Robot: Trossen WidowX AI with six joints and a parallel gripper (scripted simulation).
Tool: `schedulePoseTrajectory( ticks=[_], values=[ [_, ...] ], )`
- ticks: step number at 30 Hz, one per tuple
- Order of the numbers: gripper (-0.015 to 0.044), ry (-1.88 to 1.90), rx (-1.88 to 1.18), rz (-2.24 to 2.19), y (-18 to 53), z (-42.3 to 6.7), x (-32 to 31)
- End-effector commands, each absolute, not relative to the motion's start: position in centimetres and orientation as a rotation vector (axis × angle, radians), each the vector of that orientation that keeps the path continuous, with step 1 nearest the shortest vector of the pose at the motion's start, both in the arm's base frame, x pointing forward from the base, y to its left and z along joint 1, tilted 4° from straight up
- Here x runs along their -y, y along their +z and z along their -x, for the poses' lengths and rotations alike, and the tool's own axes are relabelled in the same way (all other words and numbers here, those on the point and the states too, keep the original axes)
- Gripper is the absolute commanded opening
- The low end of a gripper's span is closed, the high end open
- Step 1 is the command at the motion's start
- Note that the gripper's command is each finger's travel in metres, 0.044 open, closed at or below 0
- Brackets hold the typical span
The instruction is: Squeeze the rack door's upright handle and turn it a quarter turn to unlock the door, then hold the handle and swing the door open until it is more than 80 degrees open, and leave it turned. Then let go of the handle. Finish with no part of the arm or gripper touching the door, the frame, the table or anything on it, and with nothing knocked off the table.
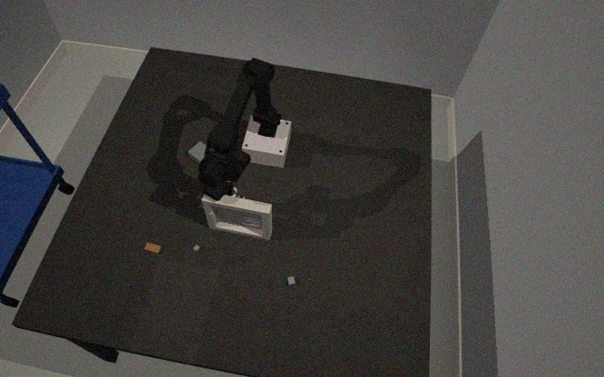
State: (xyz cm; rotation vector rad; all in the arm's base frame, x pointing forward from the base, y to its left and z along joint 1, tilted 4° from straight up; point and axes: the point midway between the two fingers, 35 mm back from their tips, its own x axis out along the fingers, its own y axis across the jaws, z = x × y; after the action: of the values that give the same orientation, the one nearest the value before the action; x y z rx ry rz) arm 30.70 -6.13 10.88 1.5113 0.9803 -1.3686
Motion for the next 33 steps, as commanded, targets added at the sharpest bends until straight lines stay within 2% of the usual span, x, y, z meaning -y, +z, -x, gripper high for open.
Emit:
schedulePoseTrajectory(
  ticks=[1, 17, 33],
  values=[
    [0.029, -1.294, -1.041, -1.434, 10.81, -30.7, 6.06],
    [0.029, -0.731, -1.347, -0.82, 10.82, -30.7, 6.06],
    [0.029, -0.149, -1.473, -0.183, 10.82, -30.7, 6.06]
  ],
)
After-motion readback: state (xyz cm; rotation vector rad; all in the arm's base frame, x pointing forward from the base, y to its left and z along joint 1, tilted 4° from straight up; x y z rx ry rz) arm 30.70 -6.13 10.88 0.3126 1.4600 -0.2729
